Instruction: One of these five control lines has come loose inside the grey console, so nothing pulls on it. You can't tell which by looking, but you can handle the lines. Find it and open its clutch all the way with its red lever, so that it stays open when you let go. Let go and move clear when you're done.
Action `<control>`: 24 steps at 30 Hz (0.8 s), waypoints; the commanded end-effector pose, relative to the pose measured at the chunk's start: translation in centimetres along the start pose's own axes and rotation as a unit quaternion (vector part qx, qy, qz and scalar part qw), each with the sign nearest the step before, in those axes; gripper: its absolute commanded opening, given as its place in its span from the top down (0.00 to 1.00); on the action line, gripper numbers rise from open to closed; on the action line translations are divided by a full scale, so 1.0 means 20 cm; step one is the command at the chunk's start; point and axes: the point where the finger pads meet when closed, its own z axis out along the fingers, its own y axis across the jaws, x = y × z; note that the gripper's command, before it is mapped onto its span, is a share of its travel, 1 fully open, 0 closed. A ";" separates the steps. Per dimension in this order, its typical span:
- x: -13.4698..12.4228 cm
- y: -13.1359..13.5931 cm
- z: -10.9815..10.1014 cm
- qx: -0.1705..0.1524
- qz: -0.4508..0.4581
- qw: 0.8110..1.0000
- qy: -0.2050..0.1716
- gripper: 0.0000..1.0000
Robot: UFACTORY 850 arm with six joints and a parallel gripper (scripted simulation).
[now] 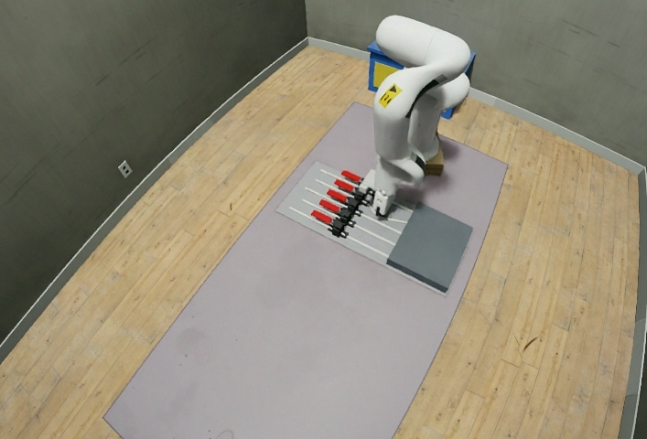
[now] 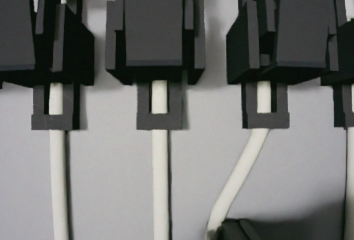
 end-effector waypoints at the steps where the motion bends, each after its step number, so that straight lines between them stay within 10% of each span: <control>1: 0.00 -0.01 0.00 0.002 0.000 1.000 0.000 1.00; 24: 0.00 0.04 0.00 0.002 0.000 1.000 0.000 1.00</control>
